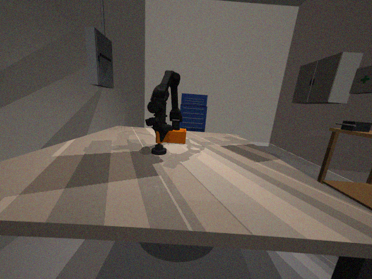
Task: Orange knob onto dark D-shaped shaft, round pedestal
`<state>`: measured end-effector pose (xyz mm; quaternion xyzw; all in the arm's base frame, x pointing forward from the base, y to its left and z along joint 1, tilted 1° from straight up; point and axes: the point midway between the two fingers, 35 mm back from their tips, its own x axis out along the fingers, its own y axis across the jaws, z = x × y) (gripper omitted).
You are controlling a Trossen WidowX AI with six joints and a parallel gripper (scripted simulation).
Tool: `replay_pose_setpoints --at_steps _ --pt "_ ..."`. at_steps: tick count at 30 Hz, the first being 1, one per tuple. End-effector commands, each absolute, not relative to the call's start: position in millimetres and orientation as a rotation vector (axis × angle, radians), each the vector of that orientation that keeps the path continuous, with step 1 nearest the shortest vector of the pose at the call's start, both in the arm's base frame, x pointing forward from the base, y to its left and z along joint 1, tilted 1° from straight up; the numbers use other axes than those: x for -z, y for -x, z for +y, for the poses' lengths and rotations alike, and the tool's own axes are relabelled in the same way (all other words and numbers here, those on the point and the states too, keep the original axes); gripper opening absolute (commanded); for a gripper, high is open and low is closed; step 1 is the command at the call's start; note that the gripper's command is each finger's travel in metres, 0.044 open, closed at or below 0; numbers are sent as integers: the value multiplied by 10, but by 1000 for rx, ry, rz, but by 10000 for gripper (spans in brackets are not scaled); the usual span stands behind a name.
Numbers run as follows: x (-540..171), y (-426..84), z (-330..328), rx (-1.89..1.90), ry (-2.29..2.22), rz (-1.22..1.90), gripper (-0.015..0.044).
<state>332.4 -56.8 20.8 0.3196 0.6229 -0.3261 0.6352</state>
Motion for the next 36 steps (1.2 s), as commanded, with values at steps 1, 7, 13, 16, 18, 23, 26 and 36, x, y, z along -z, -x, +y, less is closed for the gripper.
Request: replay_pose_setpoints --at_steps 1,7,13,16,18,23,26,36 --pt "-206 -3324 -571 749 -732 1422 0" --pt "-206 -3324 -571 749 -732 1422 0" --pt "-206 -3324 -571 749 -732 1422 0" --pt "-206 -3324 -571 749 -732 1422 0" --pt "-206 -3324 -571 749 -732 1422 0" --pt "-206 -3324 -571 749 -732 1422 0" --pt "-237 -3328 -572 749 -732 1422 0" --pt "-253 -3364 -578 789 -772 1406 0"
